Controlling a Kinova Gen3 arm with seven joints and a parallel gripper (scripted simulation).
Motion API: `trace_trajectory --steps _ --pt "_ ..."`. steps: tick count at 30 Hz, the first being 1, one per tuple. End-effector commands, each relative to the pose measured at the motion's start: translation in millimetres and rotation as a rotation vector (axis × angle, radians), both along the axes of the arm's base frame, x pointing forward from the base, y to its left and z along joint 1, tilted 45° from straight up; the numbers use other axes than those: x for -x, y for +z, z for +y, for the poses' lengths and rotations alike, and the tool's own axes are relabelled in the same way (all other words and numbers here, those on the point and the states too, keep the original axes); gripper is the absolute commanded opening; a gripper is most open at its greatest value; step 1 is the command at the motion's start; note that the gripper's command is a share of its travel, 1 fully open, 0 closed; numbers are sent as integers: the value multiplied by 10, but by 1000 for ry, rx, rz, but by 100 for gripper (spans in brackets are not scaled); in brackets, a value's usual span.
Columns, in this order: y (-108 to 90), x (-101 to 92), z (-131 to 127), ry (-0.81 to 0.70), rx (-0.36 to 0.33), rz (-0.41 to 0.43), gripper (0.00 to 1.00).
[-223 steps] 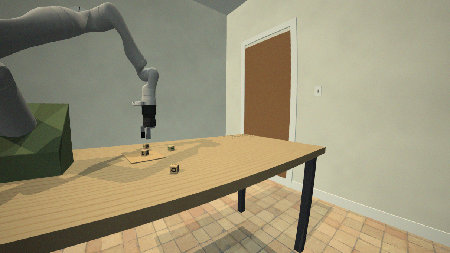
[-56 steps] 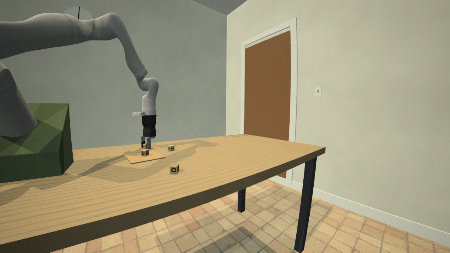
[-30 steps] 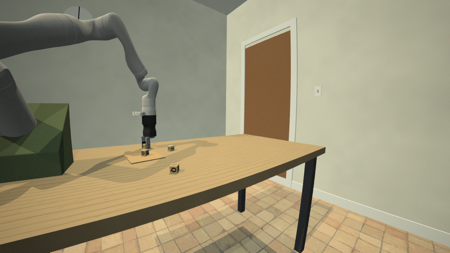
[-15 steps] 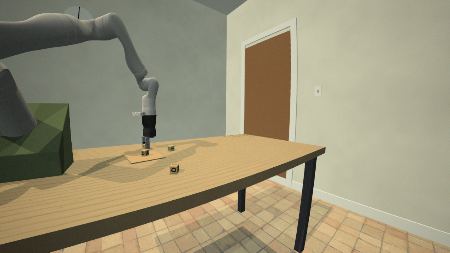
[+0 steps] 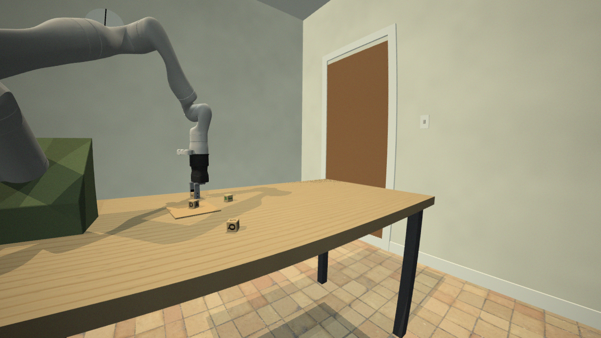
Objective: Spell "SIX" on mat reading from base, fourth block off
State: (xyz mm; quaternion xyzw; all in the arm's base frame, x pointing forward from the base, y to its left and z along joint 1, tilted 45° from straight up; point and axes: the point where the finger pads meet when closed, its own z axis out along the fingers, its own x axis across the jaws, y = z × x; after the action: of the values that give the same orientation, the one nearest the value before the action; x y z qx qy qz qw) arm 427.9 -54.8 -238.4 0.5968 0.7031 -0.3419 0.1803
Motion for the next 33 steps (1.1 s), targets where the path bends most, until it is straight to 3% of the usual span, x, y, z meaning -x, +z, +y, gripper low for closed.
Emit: trace_trajectory --steps 1,13,24,33 --pt "4 -8 8 1 -1 -1 49" --pt "32 -14 36 1 -1 -1 49" --pt "529 -122 528 1 -1 -1 49" --pt "703 -160 700 1 -1 -1 49"
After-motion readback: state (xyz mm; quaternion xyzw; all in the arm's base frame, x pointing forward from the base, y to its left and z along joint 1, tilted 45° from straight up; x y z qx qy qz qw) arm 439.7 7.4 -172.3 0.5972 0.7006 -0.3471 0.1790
